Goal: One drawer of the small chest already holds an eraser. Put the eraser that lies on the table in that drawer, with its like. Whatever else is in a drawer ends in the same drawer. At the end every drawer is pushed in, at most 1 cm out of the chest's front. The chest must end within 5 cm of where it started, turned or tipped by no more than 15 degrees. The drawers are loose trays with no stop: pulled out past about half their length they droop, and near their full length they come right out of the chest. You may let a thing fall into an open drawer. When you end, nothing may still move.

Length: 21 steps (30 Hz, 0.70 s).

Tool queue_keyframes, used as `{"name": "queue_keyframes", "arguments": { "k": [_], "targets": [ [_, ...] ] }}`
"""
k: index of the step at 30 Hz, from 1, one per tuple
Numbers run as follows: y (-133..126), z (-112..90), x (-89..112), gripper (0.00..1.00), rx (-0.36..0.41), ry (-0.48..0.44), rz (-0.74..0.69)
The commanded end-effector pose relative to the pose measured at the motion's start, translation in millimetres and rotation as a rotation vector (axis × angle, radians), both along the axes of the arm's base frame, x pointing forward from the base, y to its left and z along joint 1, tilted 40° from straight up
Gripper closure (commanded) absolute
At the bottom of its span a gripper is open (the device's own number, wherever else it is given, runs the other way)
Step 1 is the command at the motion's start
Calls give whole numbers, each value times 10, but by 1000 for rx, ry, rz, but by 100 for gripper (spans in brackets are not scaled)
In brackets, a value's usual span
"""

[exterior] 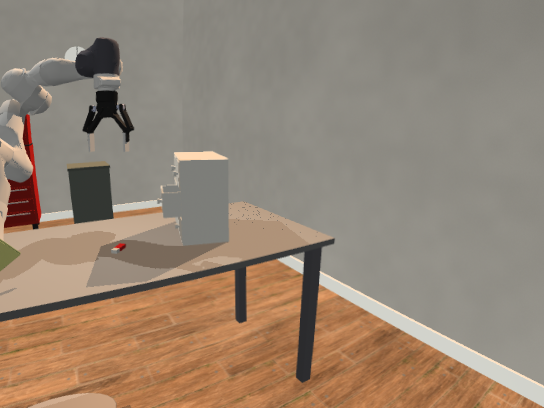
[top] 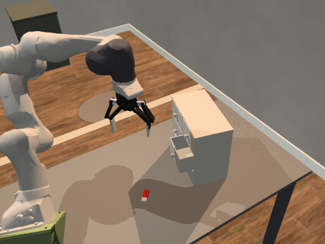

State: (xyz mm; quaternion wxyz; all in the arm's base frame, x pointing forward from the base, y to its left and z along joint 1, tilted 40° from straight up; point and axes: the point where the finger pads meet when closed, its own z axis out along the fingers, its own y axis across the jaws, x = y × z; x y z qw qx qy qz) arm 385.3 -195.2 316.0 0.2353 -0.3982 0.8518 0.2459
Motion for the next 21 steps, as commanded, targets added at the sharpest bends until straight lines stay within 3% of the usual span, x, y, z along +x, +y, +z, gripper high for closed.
{"name": "queue_keyframes", "arguments": {
  "k": [1, 21],
  "targets": [
    [-25, 4, 67, 0, -47, -175, 205],
    [-94, 19, 319, 0, -159, -493, 606]
  ]
}}
